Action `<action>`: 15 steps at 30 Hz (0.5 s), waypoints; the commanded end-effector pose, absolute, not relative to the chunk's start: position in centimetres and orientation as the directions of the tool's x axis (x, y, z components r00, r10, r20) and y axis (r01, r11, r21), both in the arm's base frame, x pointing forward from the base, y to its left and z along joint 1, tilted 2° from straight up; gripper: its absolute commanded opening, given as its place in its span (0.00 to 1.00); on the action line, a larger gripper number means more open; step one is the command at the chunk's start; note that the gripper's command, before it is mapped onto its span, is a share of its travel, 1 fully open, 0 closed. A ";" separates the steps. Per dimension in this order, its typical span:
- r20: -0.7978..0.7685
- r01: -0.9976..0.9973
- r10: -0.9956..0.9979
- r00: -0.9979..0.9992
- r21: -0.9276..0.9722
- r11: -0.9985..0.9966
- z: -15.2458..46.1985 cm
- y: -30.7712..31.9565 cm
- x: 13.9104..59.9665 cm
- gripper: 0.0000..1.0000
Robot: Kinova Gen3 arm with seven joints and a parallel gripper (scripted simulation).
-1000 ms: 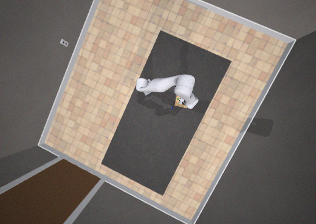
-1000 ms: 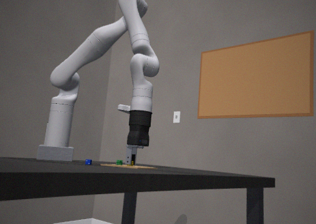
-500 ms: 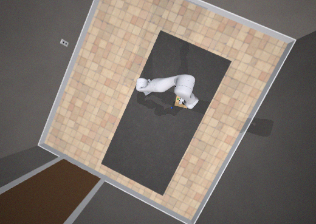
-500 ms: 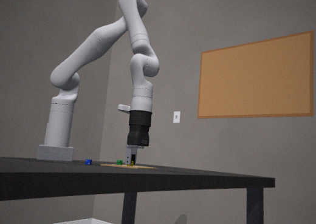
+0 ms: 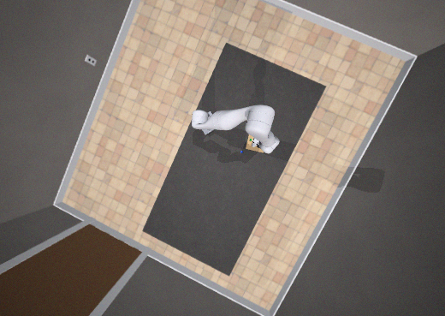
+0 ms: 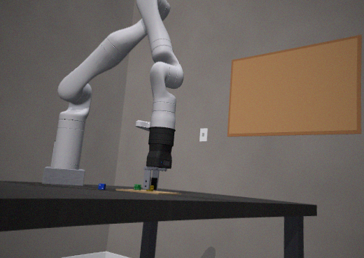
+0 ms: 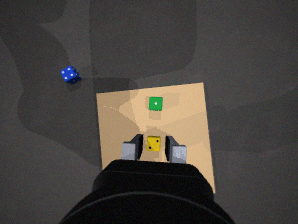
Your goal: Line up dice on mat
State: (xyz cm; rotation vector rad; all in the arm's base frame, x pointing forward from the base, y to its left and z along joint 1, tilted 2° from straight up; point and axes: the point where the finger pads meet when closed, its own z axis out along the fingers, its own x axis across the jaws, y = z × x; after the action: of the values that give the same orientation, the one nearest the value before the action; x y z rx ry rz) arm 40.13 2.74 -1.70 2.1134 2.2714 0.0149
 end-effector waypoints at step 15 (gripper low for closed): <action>-0.022 0.996 0.996 -0.086 0.032 0.087 0.3 2.8 40.1 0.64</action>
State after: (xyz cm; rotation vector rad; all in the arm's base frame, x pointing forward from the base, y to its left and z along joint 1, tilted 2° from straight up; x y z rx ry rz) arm 39.83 2.59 -0.85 2.1064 2.2855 0.0029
